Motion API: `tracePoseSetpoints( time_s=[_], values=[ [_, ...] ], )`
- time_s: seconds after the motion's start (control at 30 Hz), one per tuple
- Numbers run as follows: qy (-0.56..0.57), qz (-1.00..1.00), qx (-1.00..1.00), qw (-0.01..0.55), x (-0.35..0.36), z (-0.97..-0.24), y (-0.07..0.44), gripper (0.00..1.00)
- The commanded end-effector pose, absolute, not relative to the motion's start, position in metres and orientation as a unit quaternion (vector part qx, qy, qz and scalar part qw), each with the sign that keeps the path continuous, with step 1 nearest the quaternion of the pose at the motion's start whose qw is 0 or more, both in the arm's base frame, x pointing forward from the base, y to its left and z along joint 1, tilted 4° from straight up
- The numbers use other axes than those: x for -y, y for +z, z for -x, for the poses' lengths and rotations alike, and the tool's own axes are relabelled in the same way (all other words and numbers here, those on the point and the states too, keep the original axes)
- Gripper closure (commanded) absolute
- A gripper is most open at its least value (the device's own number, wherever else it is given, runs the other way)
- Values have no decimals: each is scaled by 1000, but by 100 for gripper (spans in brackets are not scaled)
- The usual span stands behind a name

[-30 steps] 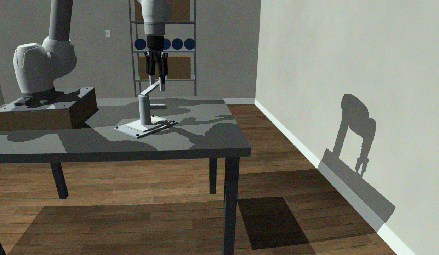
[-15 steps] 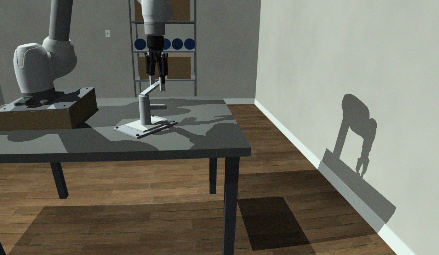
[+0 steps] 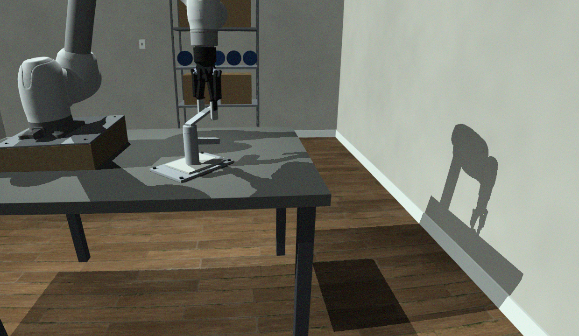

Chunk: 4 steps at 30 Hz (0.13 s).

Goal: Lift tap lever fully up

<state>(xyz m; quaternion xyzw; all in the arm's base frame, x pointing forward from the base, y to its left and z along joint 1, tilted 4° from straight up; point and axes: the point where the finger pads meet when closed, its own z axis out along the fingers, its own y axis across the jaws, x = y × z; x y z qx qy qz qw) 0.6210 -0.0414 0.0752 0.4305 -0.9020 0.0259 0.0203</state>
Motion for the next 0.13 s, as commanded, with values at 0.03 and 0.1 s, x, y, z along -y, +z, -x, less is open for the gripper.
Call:
tracePoseSetpoints(
  time_s=[0.03, 0.1],
  values=[
    [26, -431, 902, 20, 41, -621, 75, 59],
    [26, -431, 902, 20, 41, -621, 75, 59]
  ],
)
